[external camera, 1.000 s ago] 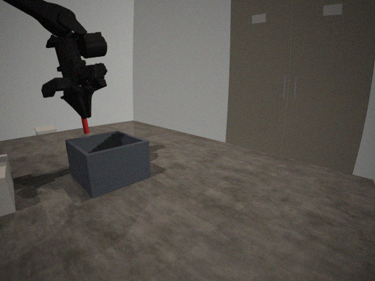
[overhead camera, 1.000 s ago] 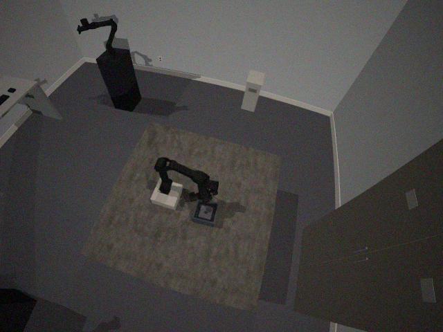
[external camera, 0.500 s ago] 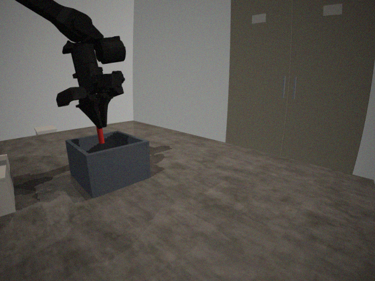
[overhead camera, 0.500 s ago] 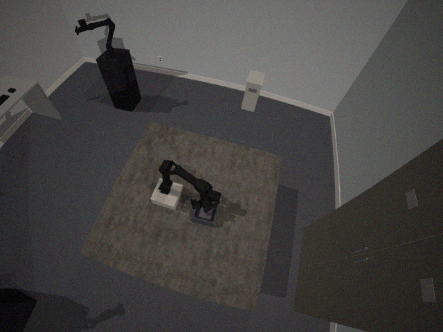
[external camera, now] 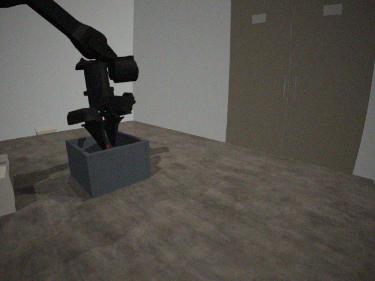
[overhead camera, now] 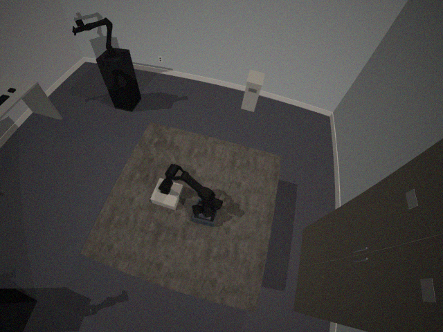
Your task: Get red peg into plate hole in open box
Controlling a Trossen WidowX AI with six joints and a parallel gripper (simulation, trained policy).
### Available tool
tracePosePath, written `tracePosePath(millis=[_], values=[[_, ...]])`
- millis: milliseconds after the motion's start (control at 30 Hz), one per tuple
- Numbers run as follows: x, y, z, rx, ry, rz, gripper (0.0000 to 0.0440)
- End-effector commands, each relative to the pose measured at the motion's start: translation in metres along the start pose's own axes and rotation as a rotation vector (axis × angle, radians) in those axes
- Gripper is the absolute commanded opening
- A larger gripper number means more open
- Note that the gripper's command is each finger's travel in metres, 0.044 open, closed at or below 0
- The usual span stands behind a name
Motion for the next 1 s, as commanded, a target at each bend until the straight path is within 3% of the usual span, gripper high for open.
tracePosePath(millis=[0, 267, 700, 967], values=[[0.008, 0.004, 0.009, 0.012, -0.011, -0.004, 0.0255], [0.03, 0.002, 0.026, 0.044, -0.024, -0.038, 0.044], [0.07, -0.009, 0.046, 0.136, 0.008, -0.144, 0.044], [0.072, -0.01, 0.046, 0.14, 0.01, -0.148, 0.044]])
Point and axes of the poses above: the point midway between the two fingers, 35 mm back from their tips, its own y axis out along the fingers, its own z axis across the jaws, x = y × z, the point moved 3 cm from there along -y, back along the fingers, and after that the axes turned 12 degrees about y, right-handed, at the moved point
